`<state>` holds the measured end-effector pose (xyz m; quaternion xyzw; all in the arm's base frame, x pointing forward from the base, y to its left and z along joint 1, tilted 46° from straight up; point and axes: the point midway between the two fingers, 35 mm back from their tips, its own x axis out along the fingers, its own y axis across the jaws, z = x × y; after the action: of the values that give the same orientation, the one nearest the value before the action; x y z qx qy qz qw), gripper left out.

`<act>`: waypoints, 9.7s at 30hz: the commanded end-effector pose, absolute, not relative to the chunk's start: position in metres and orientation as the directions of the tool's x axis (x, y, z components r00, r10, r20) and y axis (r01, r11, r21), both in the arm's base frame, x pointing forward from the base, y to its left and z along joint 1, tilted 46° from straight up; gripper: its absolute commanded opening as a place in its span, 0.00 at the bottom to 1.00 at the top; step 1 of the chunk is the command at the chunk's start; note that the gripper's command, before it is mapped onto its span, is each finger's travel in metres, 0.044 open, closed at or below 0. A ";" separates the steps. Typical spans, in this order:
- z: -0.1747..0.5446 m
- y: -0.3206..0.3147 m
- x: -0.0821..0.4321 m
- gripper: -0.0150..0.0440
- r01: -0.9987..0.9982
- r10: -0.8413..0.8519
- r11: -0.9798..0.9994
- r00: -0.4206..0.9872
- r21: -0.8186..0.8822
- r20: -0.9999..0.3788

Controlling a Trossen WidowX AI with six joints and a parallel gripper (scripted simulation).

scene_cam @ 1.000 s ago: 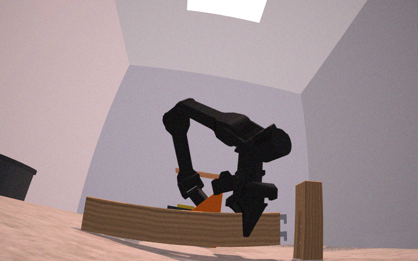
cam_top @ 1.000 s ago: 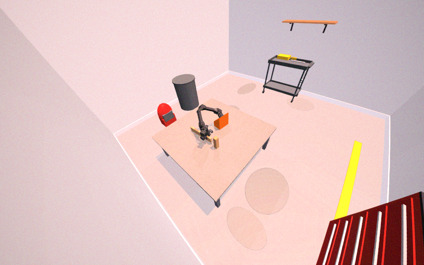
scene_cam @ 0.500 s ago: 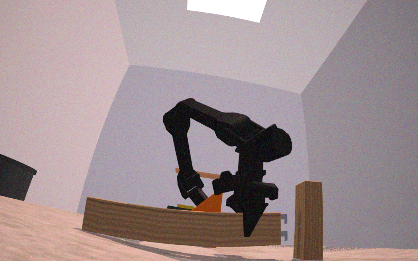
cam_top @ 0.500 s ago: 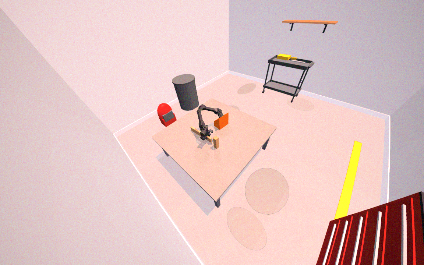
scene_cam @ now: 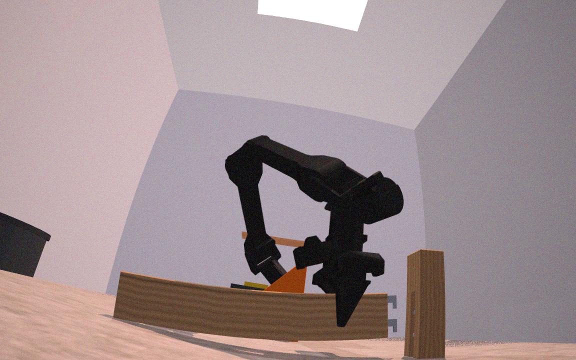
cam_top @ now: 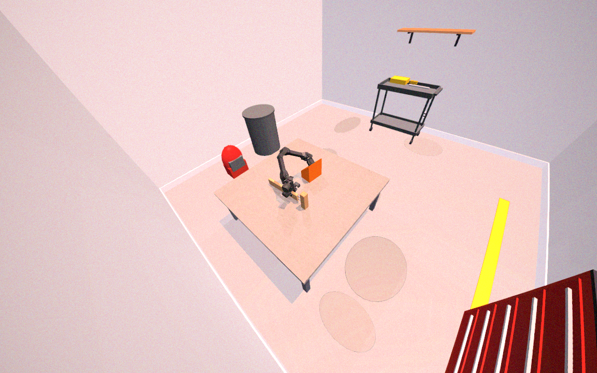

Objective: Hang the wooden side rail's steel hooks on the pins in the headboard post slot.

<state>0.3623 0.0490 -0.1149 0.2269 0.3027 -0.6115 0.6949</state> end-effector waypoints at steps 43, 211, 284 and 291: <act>-0.118 0.058 0.362 0.25 0.986 -0.708 0.161 0.078 -0.052 -0.701; -0.130 0.071 0.359 0.25 0.986 -0.708 0.161 0.078 -0.052 -0.702; -0.135 0.076 0.357 0.25 0.986 -0.707 0.161 0.079 -0.052 -0.702; -0.136 0.076 0.358 0.25 0.986 -0.707 0.161 0.079 -0.052 -0.702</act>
<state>0.3577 0.0701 -0.1362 0.2266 0.3040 -0.6111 0.6948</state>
